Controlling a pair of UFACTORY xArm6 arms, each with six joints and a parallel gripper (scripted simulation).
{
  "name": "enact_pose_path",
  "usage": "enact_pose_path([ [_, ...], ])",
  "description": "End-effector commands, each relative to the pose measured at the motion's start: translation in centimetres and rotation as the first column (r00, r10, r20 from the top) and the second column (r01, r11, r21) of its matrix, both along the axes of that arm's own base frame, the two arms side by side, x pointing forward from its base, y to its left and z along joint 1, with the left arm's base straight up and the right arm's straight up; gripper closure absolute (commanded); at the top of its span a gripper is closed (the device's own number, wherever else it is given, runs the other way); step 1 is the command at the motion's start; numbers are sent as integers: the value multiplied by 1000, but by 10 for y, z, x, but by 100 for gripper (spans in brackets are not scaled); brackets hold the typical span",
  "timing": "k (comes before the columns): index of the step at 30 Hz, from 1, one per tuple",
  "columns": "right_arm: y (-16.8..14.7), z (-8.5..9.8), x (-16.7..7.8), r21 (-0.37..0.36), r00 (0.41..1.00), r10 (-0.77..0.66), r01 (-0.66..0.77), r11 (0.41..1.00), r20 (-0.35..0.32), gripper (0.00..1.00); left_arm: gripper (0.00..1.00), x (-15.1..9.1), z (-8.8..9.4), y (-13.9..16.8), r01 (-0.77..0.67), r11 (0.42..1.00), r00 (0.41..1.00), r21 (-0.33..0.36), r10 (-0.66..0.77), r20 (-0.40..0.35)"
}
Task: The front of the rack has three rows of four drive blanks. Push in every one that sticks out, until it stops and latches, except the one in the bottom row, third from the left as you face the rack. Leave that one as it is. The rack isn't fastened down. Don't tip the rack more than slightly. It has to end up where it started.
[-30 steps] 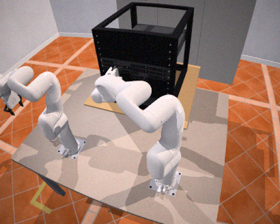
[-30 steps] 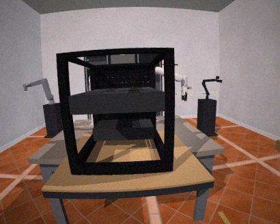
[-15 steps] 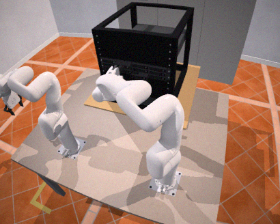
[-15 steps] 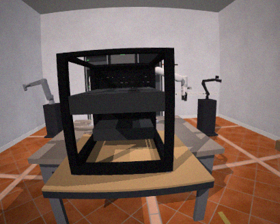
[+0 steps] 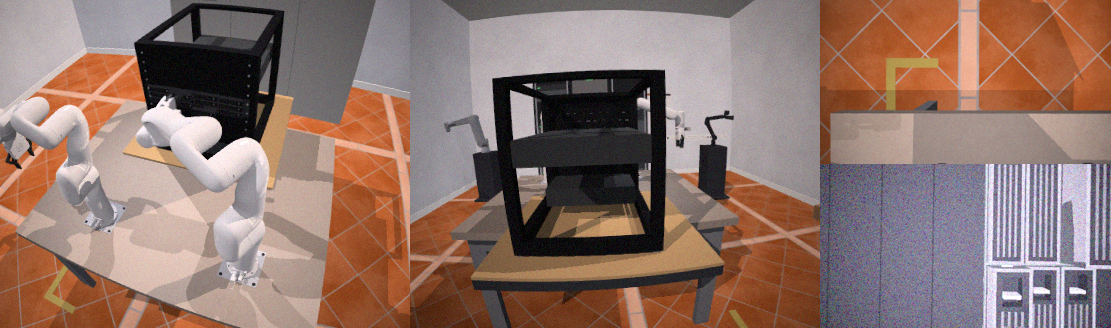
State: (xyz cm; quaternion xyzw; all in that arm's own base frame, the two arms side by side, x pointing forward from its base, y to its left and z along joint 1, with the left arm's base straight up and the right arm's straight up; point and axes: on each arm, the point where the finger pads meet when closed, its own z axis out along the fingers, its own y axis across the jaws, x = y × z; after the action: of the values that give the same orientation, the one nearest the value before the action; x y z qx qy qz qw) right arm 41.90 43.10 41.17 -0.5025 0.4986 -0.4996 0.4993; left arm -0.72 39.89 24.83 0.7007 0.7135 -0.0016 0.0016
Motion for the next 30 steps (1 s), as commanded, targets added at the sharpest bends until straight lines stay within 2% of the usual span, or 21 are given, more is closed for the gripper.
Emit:
enact_pose_path([
  [1, 0, 2, 2, 4, 1000, 0, 0, 1000, 2, 100, 0, 0, 2, 1, 0, 1000, 1000, 5, 0, 0],
  [30, 0, 3, 13, 4, 1000, 0, 0, 1000, 2, 100, 0, 0, 2, 1, 0, 1000, 1000, 5, 0, 0],
])
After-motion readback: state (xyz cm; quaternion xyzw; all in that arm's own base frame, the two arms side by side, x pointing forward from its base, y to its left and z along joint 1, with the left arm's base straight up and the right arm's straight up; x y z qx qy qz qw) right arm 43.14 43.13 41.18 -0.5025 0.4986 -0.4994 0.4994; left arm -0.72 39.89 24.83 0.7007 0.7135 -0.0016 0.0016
